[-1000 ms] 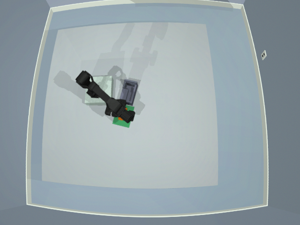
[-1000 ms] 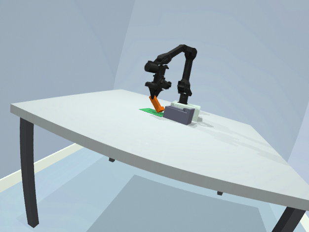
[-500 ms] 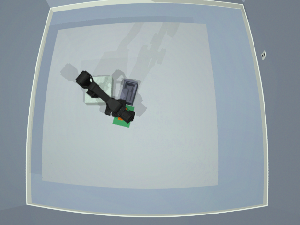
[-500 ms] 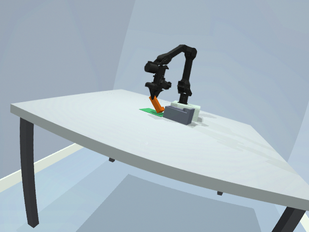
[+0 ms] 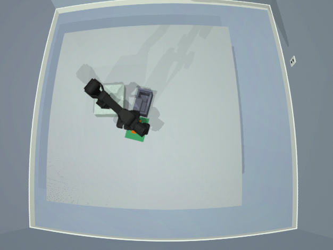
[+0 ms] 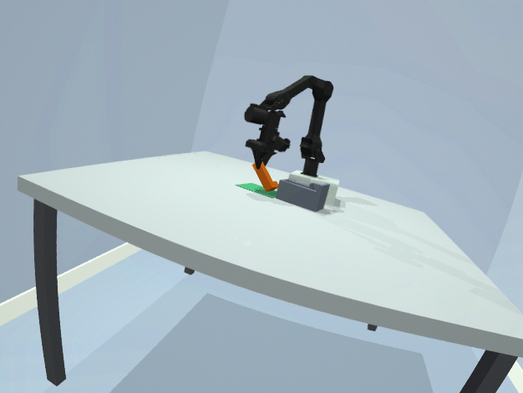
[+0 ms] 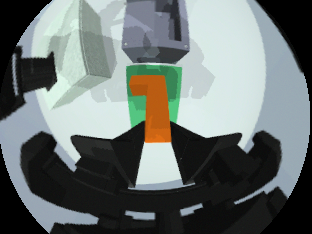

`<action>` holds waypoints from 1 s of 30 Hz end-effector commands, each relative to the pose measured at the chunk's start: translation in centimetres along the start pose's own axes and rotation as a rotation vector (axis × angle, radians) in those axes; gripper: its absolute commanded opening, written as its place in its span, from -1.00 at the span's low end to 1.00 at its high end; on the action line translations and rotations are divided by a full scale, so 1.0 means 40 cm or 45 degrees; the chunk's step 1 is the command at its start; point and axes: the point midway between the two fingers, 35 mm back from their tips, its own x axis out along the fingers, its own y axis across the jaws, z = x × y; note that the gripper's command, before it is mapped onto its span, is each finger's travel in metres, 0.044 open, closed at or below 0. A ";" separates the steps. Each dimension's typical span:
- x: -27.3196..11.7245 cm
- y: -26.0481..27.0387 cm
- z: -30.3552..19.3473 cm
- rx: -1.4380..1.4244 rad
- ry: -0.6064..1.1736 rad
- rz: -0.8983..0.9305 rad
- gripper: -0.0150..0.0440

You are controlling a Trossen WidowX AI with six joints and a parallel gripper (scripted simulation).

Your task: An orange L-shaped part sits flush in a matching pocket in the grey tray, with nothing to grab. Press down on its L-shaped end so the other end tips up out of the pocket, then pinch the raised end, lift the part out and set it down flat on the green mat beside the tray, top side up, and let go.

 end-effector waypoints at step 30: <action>-0.209 -0.004 -0.002 -0.015 0.000 -0.002 0.86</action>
